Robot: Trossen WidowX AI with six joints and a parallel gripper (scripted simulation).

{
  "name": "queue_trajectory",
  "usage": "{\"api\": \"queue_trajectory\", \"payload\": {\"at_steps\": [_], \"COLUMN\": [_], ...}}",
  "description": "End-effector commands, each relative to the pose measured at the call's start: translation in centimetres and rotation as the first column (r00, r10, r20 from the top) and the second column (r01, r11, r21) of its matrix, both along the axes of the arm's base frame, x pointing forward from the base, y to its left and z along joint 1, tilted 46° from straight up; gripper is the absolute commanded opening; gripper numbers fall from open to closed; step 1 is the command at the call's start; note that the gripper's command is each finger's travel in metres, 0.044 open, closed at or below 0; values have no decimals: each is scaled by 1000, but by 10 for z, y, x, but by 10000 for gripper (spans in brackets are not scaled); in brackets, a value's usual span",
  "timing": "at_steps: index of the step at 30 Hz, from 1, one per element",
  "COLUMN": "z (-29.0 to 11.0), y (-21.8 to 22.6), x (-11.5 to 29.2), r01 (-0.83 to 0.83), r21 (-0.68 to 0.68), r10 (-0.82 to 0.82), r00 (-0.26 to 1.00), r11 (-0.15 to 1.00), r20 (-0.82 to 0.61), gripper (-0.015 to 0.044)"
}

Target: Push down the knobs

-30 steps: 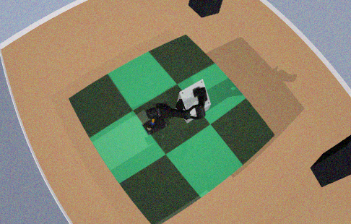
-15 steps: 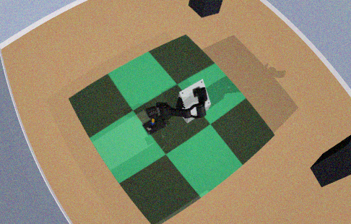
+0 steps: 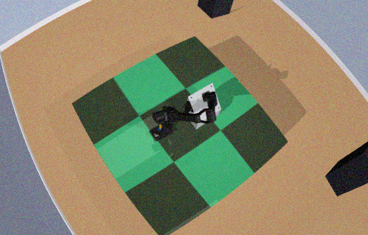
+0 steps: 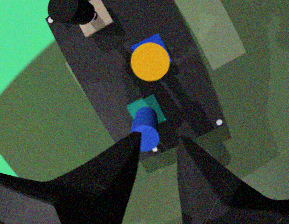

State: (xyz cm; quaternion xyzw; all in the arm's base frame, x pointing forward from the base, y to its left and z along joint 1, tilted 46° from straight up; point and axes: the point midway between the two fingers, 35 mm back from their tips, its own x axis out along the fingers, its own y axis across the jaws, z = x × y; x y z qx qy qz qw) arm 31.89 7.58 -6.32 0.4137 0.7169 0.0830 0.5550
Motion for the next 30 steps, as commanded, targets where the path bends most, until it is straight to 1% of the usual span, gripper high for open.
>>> {"api": "queue_trajectory", "payload": {"at_steps": [1, 8, 15, 22, 30], "z": [3, 6, 10, 13, 17], "y": [-9, -10, -11, -12, -12], "x": [12, 22, 32, 41, 51], "r01": [65, 230, 383, 513, 624], "r21": [-34, -54, -101, -174, -282], "r10": [-65, -236, -394, -529, -647], "r00": [998, 954, 856, 709, 492], "r11": [997, 972, 918, 840, 729], "r20": [-23, -183, -334, -465, -582], "gripper": [0, 0, 0, 0, 0]}}
